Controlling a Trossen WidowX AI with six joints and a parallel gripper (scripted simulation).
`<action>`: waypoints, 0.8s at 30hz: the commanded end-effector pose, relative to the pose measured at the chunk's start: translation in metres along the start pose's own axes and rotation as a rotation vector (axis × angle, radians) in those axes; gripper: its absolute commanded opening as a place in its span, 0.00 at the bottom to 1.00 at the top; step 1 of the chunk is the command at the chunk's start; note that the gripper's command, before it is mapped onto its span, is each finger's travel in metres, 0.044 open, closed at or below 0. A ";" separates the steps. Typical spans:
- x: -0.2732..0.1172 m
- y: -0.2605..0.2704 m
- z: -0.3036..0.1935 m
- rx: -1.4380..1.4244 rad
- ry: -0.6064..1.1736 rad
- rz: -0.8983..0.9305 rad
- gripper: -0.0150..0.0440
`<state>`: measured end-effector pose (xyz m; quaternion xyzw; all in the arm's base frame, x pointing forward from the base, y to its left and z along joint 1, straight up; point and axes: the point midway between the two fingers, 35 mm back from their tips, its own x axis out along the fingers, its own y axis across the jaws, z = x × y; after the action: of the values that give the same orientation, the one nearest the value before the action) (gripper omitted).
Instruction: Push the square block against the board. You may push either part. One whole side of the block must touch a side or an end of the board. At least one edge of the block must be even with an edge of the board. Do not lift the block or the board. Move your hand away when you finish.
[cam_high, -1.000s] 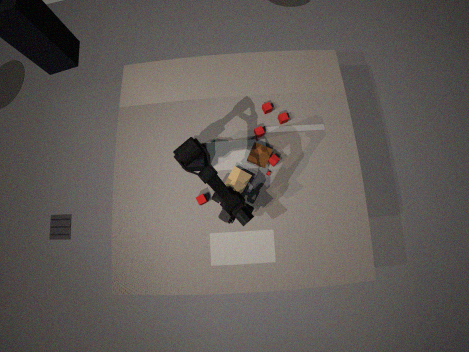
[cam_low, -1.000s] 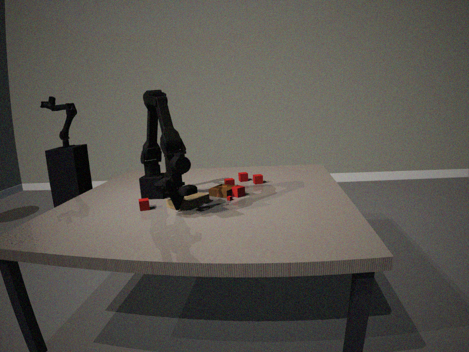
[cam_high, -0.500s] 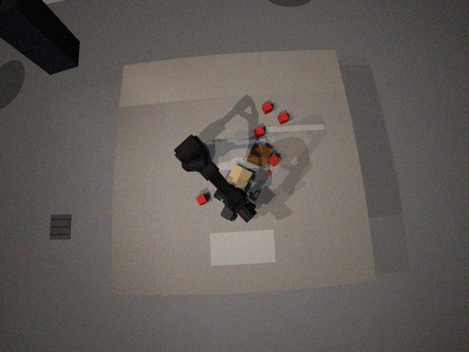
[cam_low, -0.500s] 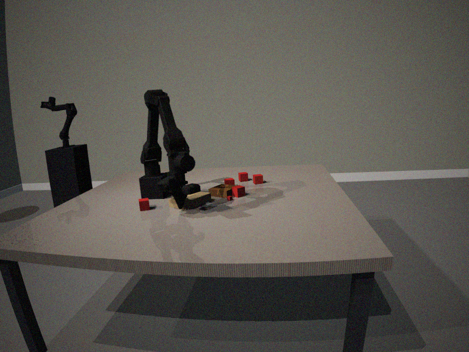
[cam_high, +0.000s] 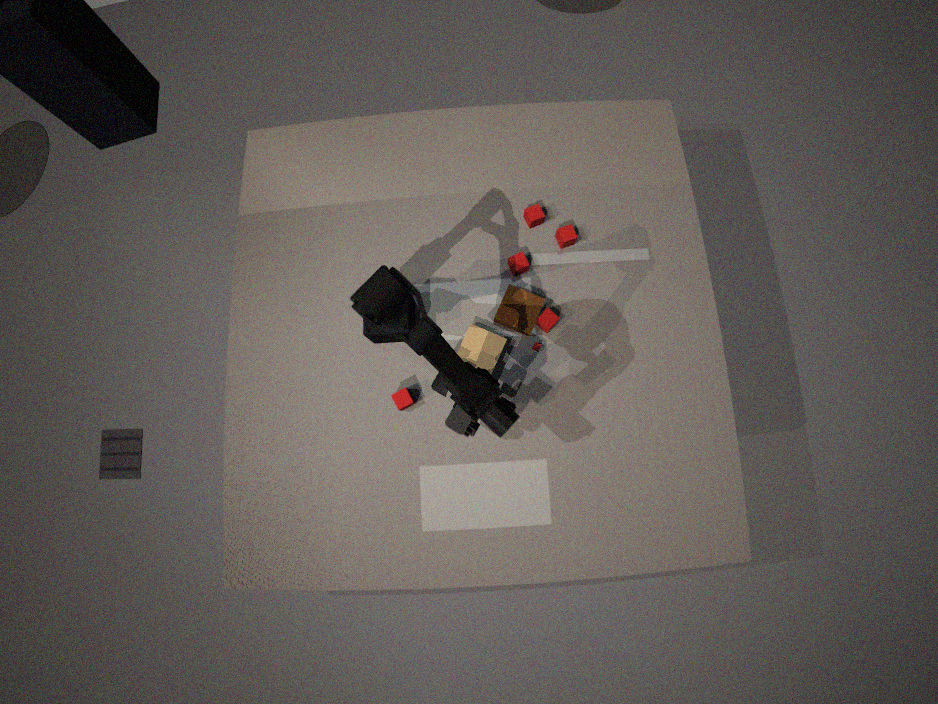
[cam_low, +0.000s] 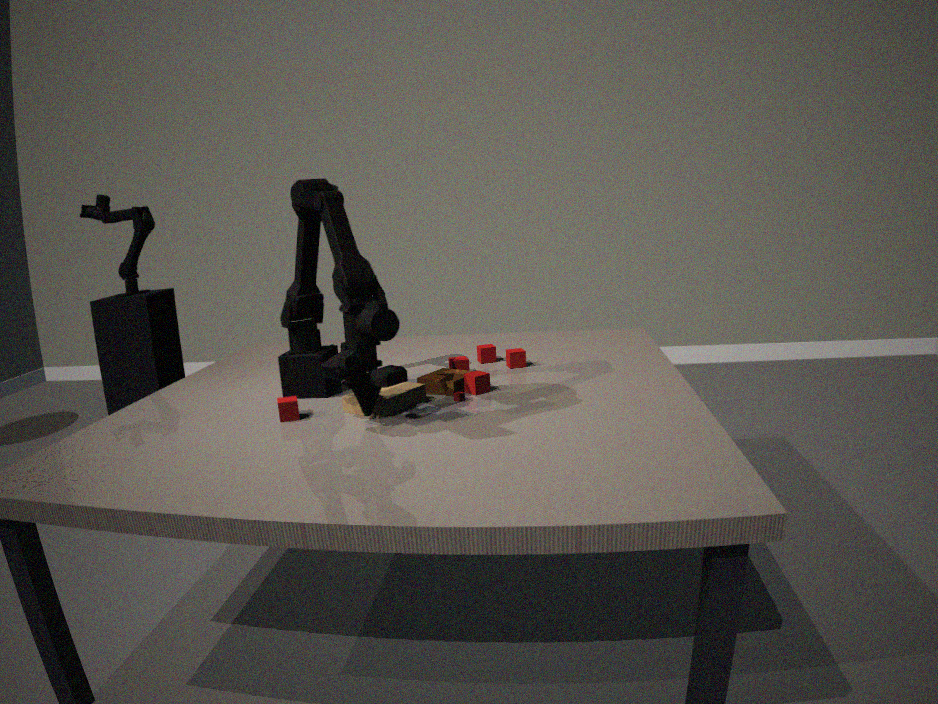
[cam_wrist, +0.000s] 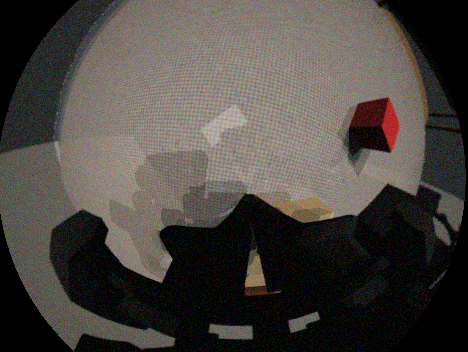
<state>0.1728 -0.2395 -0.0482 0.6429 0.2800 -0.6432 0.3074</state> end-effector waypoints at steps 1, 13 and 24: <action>0.002 -0.002 -0.006 -0.002 0.011 -0.007 0.25; 0.002 0.000 0.011 -0.002 0.009 -0.007 0.25; 0.002 0.000 0.030 -0.002 0.008 -0.007 0.25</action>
<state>0.1564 -0.2574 -0.0500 0.6432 0.2830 -0.6436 0.3033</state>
